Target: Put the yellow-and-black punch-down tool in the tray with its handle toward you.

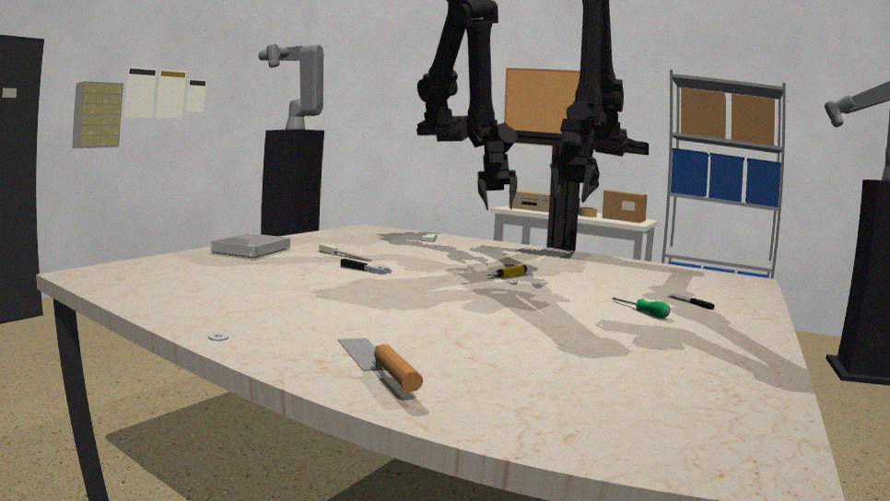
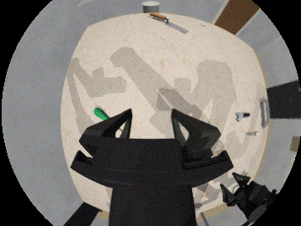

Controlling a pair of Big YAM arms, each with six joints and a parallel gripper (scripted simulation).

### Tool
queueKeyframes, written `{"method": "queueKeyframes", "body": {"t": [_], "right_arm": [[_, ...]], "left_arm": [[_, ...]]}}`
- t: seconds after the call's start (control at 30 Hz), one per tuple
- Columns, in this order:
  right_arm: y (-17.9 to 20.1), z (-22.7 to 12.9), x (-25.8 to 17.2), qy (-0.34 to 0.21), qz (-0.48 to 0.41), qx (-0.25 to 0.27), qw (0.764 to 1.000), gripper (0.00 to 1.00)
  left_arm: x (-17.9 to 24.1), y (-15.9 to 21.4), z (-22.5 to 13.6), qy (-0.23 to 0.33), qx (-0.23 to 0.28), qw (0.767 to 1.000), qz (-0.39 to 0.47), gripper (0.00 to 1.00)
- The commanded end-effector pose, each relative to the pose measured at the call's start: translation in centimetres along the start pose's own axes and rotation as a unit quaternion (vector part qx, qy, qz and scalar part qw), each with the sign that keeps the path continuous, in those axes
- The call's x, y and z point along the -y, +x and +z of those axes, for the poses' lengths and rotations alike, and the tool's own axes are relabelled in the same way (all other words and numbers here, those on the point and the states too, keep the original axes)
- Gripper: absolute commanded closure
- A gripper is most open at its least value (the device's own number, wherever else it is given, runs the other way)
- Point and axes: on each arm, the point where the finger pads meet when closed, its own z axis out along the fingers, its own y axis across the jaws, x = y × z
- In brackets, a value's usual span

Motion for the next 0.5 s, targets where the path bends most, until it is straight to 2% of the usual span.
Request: {"method": "queueKeyframes", "body": {"t": [0.0,0.27,0.33,0.47], "right_arm": [[1.7,4.0,0.5,0.058,0.096,-0.066,0.991,0.36],[2.4,8.2,0.0,0.106,0.187,-0.114,0.970,0.36],[2.4,8.2,0.0,0.106,0.187,-0.114,0.970,0.36],[3.1,10.6,-0.4,0.134,0.255,-0.152,0.945,0.36]], "left_arm": [[-2.7,-5.0,0.7,-0.007,0.063,0.998,-0.016,0.35],[-3.7,-6.4,0.9,-0.008,0.079,0.997,-0.017,0.35],[-3.7,-6.4,0.9,-0.008,0.079,0.997,-0.017,0.35],[-3.5,-4.8,0.5,0.001,0.051,0.997,0.052,0.35]]}}
